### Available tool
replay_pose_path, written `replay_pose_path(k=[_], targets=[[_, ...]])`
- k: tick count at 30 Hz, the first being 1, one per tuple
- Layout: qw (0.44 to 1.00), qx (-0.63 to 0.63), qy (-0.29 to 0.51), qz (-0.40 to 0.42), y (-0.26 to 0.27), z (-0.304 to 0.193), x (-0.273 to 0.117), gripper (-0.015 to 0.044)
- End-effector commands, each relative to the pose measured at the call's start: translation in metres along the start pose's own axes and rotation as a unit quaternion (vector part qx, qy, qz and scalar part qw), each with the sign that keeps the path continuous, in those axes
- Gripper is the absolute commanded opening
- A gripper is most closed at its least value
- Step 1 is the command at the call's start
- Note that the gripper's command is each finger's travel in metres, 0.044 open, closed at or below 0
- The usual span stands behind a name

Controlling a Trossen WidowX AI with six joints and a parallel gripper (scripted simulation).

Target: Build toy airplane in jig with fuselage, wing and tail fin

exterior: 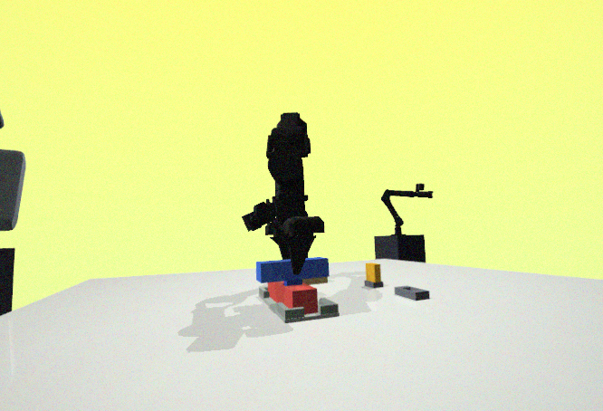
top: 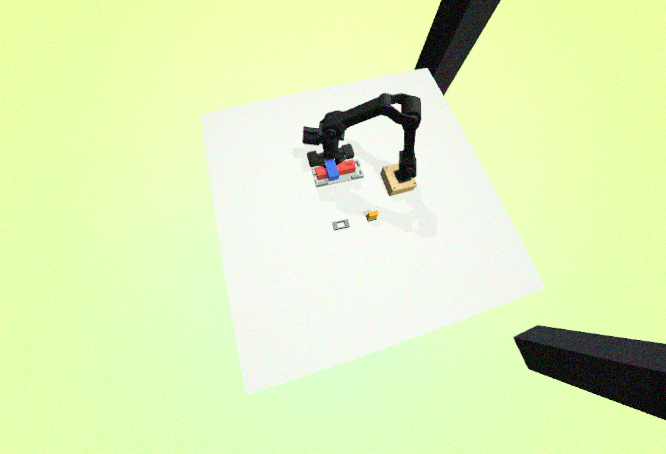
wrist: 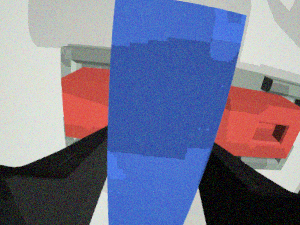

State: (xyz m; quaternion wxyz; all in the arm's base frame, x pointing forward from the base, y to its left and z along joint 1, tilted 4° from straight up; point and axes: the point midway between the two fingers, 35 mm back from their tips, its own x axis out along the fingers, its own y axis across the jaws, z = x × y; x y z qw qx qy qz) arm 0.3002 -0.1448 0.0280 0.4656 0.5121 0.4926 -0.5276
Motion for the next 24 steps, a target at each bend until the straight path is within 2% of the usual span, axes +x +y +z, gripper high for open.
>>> replay_pose_path(k=[1, 10, 15, 20, 24], targets=[[1.0, 0.0, -0.002, -0.002, -0.0003, 0.0007, 0.0011, 0.0196], [1.0, 0.0, -0.002, -0.002, -0.0003, 0.0007, 0.0011, 0.0196], [1.0, 0.0, 0.0, 0.0, 0.0, 0.0, 0.0, 0.0163], [1.0, 0.0, 0.0, 0.0, 0.0, 0.0, 0.0, 0.0031], [1.0, 0.0, 0.0, 0.0, 0.0, 0.0, 0.0, 0.0136]])
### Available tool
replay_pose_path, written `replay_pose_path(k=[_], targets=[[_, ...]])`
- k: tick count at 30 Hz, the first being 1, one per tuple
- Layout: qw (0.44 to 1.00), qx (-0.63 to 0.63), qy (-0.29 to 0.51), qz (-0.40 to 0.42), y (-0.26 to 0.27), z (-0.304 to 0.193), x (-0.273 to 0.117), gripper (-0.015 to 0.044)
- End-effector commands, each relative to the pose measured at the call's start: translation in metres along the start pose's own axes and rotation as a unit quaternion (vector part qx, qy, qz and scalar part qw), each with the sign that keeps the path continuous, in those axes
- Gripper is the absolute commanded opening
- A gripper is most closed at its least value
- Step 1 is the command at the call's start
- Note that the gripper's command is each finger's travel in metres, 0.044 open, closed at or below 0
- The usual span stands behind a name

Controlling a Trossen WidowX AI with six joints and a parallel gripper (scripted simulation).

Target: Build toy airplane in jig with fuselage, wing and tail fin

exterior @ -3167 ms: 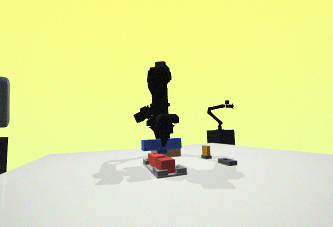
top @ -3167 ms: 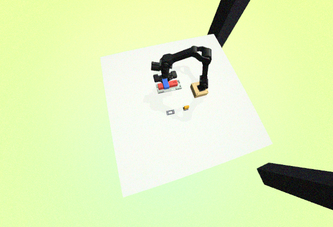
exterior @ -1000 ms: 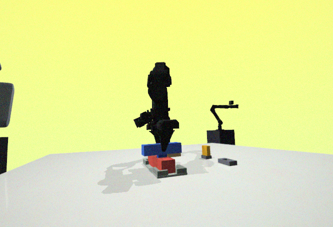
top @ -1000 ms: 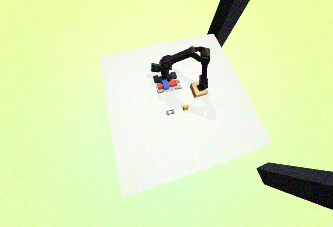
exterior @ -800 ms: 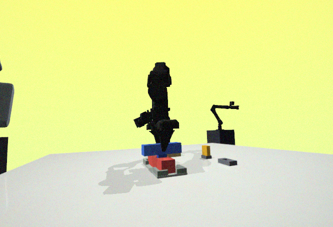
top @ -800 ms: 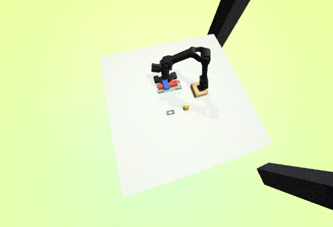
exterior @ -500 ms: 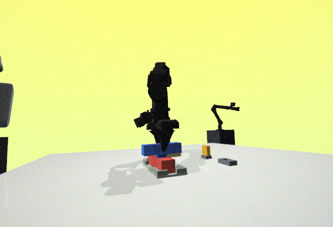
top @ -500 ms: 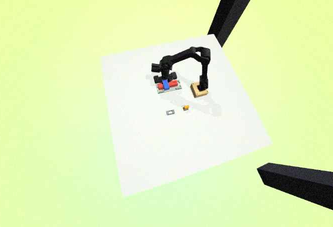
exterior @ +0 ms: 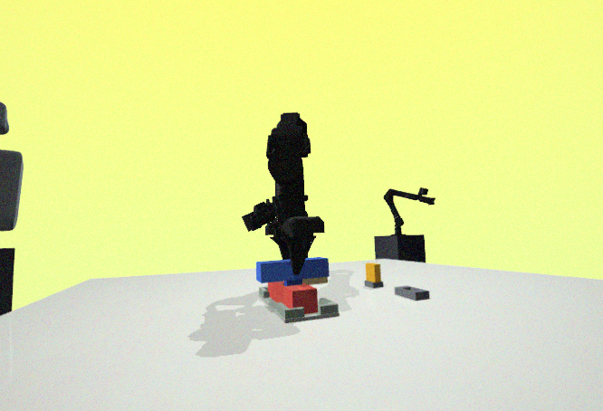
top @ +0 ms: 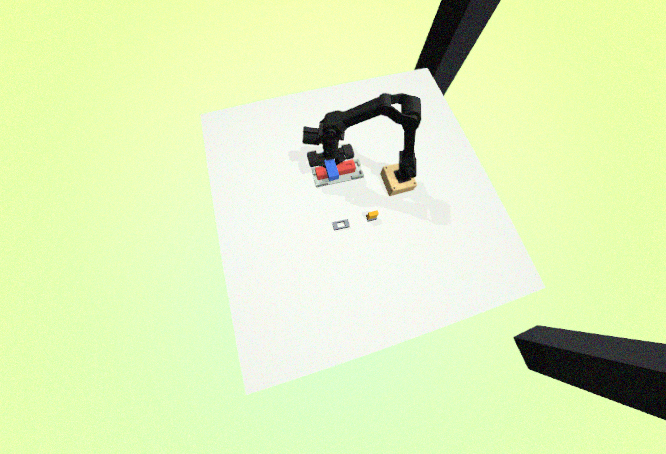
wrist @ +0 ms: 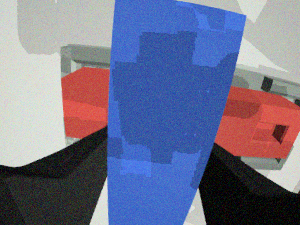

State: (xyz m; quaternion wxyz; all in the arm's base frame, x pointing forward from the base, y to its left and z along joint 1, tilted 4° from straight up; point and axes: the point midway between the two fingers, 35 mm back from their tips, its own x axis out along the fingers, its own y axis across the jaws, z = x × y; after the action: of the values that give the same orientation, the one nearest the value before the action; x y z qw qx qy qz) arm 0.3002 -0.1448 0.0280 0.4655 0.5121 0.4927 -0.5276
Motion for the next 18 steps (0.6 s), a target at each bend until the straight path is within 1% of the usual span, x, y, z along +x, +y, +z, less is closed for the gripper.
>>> replay_pose_path(k=[1, 11, 12, 18], targets=[[1.0, 0.0, 0.0, 0.0, 0.0, 0.0, 0.0, 0.0163], [1.0, 0.0, 0.0, 0.0, 0.0, 0.0, 0.0, 0.0425], [1.0, 0.0, 0.0, 0.0, 0.0, 0.0, 0.0, 0.044], [1.0, 0.0, 0.0, 0.0, 0.0002, 0.0001, -0.0024, 0.044]])
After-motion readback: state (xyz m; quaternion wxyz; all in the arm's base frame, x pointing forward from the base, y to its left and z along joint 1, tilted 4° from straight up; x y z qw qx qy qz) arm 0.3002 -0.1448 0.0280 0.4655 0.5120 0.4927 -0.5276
